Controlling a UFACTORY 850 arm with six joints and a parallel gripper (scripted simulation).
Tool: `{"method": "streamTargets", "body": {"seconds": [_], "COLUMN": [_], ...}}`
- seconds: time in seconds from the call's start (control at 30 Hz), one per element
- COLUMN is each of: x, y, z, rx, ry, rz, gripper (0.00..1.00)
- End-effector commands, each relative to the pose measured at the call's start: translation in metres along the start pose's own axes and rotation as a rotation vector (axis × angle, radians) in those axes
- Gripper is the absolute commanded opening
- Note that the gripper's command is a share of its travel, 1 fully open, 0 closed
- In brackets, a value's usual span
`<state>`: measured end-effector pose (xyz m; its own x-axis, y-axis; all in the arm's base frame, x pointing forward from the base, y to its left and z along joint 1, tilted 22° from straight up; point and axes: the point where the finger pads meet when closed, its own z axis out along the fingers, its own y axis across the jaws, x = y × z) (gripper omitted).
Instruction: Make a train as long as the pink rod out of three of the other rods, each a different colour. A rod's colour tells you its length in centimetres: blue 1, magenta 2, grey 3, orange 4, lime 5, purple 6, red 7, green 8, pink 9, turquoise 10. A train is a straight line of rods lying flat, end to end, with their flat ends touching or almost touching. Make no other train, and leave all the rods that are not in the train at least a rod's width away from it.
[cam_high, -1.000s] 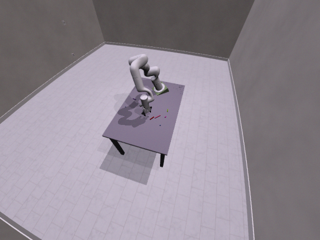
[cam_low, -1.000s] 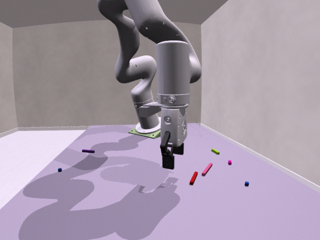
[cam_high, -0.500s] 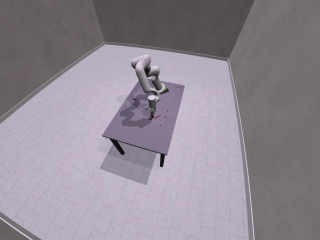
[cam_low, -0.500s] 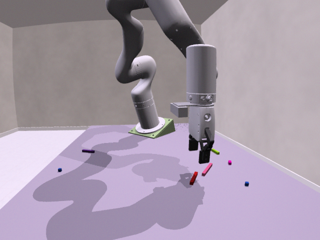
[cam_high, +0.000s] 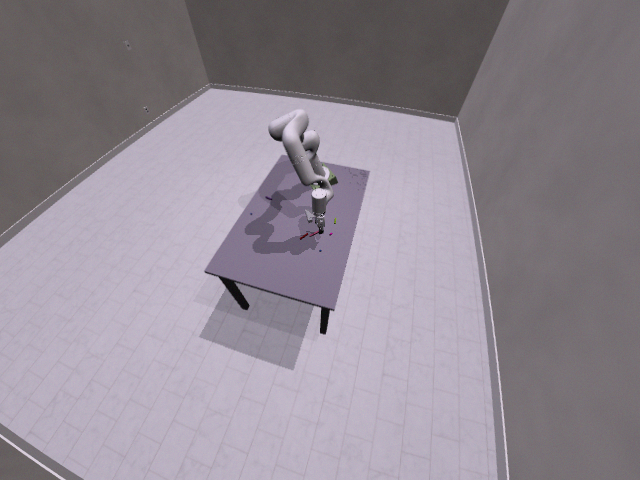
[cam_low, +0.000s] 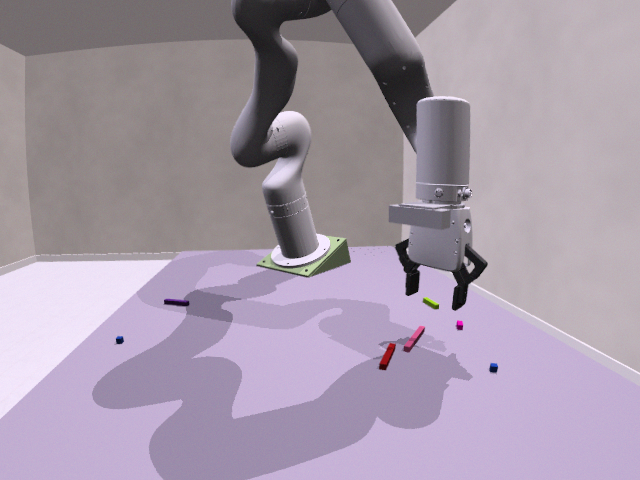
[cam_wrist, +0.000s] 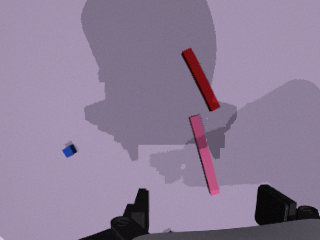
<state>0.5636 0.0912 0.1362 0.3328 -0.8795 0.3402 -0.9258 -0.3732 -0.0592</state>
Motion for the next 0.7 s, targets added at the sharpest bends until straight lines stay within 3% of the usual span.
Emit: {"method": "streamTargets", "body": {"seconds": [0.0, 0.1, 0.37, 0.67], "x": [-0.024, -0.03, -0.079, -0.087], "y": [-0.006, -0.006, -0.011, -0.012], "z": [-0.002, -0.002, -0.005, -0.005], "rx": [0.001, 0.002, 0.013, 0.015], "ry": [0.002, 0.004, 0.027, 0.032], "rz": [-0.167, -0.206, -0.539, -0.596], "gripper": [1.0, 1.0, 1.0, 1.0]}}
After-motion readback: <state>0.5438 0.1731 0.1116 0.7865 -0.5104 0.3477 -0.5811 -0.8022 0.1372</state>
